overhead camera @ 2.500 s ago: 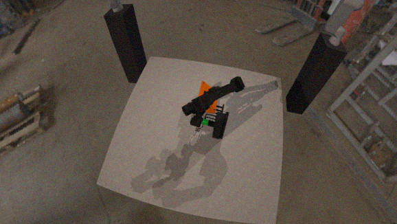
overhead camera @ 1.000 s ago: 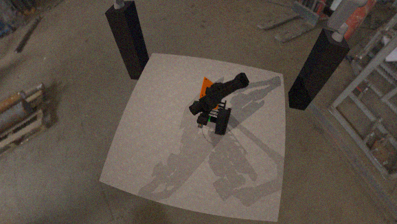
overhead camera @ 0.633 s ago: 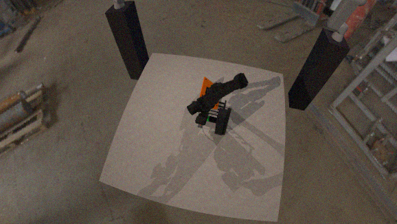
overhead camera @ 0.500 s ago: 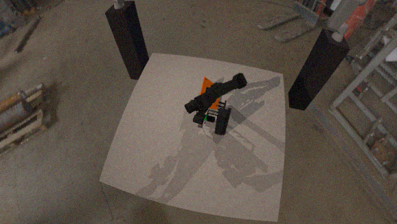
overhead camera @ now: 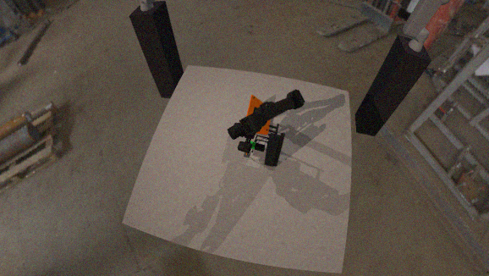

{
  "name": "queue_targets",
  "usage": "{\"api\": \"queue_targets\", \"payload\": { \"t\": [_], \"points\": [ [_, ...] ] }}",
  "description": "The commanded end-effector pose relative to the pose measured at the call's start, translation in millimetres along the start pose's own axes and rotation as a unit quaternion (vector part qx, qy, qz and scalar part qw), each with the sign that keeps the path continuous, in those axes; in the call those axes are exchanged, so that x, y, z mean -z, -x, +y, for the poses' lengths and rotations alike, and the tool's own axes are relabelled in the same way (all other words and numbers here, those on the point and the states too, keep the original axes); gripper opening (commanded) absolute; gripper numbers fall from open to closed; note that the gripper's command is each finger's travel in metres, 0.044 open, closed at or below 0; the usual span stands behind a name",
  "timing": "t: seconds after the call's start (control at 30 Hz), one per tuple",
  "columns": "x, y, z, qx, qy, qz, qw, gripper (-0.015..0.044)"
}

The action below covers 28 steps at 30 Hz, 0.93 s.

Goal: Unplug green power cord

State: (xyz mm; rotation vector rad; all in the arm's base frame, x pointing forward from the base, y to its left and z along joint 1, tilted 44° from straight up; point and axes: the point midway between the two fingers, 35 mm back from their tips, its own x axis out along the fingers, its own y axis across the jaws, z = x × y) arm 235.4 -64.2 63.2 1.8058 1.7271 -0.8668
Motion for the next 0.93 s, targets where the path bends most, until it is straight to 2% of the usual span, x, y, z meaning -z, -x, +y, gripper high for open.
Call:
{"api": "queue_targets", "payload": {
  "t": [0.0, 0.03, 0.2, 0.9],
  "points": [
    [-13, 3, 2, -0.002, 0.000, -0.001, 1.000, 0.0420],
    [-22, 5, 2, -0.002, 0.000, -0.001, 1.000, 0.0440],
    [-59, 12, 0, -0.002, 0.000, -0.001, 1.000, 0.0440],
    [-59, 12, 0, -0.002, 0.000, -0.001, 1.000, 0.0440]
  ]
}}
